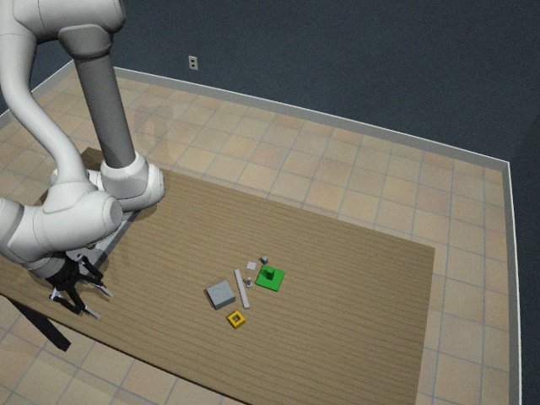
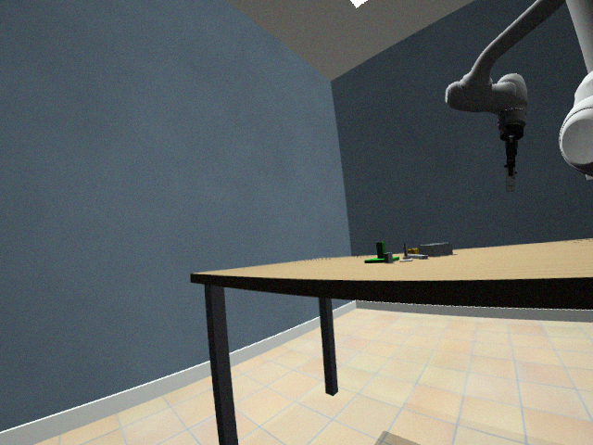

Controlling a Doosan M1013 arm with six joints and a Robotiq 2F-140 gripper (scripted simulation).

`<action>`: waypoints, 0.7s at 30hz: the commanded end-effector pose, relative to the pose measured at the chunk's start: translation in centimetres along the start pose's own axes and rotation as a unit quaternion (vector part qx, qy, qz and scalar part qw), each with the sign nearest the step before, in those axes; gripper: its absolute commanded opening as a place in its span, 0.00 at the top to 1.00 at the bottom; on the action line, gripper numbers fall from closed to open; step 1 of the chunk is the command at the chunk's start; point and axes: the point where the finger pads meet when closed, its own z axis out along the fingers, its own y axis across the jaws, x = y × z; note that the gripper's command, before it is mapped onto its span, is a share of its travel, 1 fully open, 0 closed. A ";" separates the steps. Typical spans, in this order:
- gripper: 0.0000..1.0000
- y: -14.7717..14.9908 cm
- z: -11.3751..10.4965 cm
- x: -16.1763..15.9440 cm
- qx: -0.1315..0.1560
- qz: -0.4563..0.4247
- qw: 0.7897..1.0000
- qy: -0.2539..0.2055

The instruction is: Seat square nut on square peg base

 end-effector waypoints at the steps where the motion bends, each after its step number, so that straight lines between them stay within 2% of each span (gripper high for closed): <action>1: 0.60 0.7 3.1 -6.2 0.009 0.064 0.997 0.045; 6: 0.60 2.7 5.8 -10.9 0.024 0.111 0.991 0.066; 8: 0.60 2.7 5.8 -10.9 0.024 0.111 0.991 0.066; 9: 0.60 3.8 7.5 -13.7 0.028 0.120 0.990 0.069; 21: 0.60 11.6 14.9 -23.0 0.069 0.200 0.974 0.086</action>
